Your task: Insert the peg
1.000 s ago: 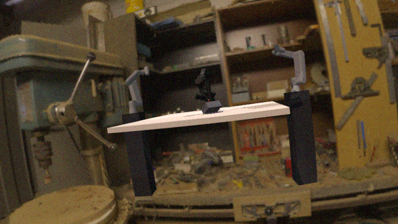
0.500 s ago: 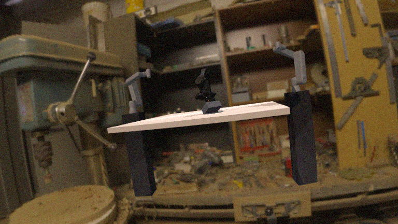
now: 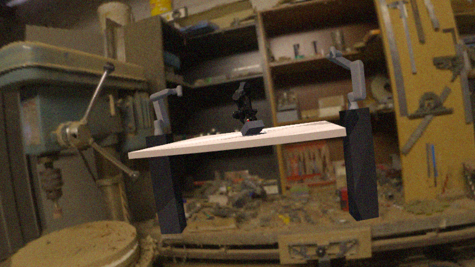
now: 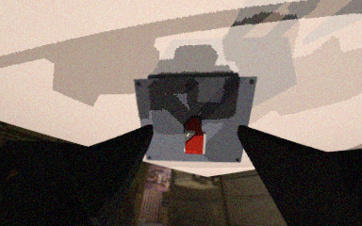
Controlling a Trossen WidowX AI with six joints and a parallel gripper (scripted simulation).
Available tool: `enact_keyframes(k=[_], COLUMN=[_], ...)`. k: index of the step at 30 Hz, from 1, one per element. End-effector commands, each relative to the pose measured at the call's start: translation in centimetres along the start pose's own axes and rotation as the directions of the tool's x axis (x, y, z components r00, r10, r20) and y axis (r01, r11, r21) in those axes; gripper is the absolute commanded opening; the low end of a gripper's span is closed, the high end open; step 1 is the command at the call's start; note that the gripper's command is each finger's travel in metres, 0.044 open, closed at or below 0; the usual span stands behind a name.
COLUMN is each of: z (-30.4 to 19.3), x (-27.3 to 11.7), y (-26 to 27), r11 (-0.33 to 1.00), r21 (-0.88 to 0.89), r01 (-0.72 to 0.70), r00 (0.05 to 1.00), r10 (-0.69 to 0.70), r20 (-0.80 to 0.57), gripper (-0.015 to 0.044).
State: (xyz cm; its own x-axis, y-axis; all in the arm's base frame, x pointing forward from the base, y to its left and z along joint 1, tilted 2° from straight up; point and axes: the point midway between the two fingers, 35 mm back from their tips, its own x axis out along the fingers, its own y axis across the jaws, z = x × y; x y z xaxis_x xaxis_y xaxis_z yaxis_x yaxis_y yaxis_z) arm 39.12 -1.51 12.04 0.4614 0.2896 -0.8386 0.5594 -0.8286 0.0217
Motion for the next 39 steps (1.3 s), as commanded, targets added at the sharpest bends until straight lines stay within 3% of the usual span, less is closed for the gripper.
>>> enact_keyframes(k=[1, 39], z=[-0.4, 0.7], x=[-1.2, -9.9], y=[0.3, 0.2], r11=[1.000, 1.000], r21=[-0.008, 0.001], r01=[-0.007, -0.007], r00=[1.000, 1.000], r10=[0.007, 0.007], r20=[-0.011, 0.001], gripper=[0.0440, 0.0440])
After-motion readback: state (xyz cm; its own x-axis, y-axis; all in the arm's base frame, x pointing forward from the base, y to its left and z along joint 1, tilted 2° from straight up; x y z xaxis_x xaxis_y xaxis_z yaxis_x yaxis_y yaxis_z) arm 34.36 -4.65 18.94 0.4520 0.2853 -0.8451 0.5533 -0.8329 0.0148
